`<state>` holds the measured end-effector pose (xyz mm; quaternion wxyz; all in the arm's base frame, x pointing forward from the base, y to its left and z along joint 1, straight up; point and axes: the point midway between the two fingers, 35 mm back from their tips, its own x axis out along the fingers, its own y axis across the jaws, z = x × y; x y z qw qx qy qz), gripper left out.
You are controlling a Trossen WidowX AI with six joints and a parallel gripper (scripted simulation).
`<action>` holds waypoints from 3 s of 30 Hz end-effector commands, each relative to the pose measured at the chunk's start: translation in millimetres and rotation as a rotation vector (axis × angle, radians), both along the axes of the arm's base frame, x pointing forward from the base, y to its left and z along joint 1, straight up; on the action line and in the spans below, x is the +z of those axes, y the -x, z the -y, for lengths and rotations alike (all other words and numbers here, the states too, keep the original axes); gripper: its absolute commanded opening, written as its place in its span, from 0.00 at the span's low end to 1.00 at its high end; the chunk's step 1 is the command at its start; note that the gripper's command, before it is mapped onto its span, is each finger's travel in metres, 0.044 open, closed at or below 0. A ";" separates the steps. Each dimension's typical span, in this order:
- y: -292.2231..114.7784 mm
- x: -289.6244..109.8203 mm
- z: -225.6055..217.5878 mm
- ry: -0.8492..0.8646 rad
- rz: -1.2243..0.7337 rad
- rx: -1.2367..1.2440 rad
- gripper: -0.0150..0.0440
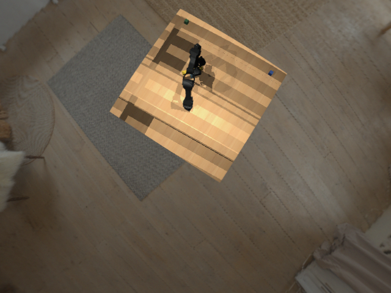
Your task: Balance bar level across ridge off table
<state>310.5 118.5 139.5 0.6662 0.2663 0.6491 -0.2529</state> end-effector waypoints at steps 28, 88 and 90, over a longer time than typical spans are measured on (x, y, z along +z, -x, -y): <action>2.3 -40.1 0.6 -0.002 -0.003 -0.014 0.25; 2.5 -44.1 0.6 -0.002 -0.003 -0.014 0.25; 2.5 -44.4 0.6 -0.002 -0.003 -0.014 0.25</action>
